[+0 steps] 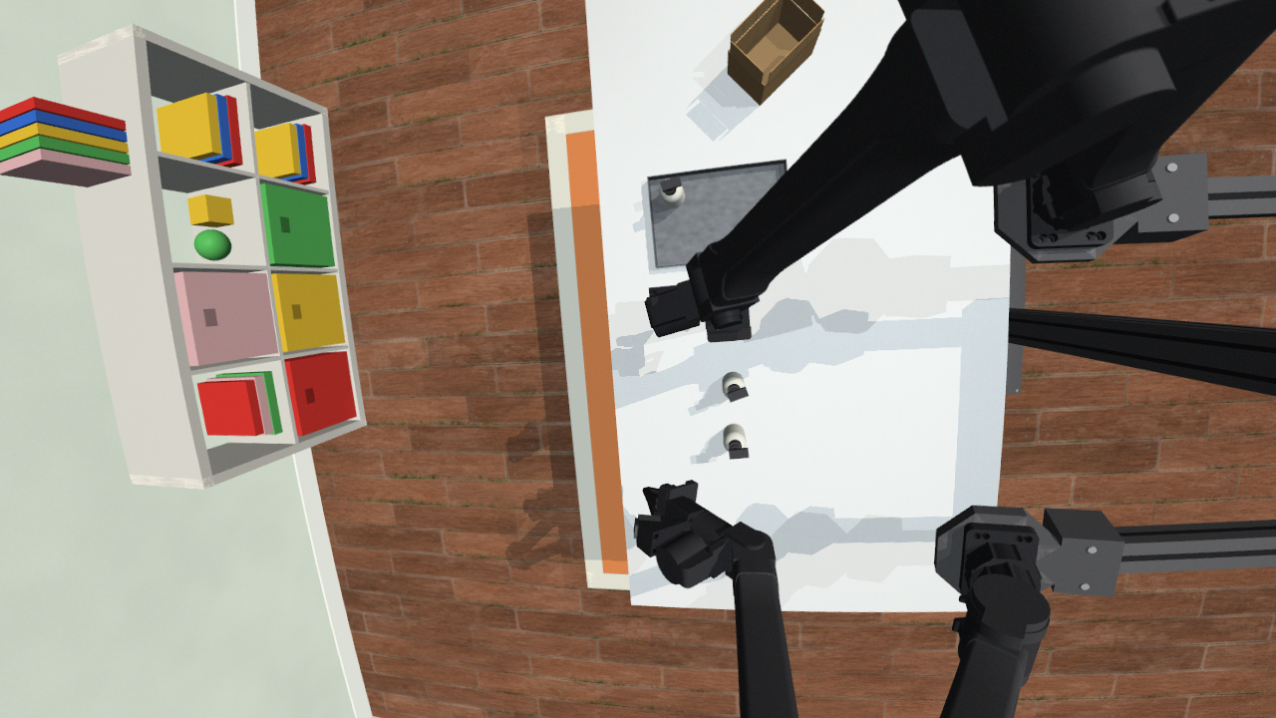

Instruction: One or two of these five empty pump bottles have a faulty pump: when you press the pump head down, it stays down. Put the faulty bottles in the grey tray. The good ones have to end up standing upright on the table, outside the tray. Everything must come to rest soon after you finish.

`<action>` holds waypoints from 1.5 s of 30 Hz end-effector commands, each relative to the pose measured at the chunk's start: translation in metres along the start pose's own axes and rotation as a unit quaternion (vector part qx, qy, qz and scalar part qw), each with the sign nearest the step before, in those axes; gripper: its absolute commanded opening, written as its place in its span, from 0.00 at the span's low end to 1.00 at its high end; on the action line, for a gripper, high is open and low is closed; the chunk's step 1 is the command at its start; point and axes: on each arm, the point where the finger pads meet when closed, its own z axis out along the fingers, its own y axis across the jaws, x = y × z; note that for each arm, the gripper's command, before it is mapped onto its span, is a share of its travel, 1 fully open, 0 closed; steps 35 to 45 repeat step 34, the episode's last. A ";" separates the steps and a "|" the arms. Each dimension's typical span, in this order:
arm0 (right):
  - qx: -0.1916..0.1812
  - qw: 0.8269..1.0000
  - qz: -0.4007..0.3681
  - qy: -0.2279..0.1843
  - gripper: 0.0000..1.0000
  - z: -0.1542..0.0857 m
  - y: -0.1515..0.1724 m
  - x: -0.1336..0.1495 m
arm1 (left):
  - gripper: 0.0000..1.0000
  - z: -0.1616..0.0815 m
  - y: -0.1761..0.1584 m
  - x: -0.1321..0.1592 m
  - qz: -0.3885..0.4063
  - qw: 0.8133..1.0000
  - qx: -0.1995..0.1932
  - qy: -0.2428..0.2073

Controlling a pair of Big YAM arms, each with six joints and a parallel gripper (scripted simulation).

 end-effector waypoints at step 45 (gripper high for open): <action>0.001 0.999 0.013 -0.031 1.00 -0.025 0.208 0.050 | 0.00 -0.023 0.137 0.041 -0.074 0.993 -0.087 0.014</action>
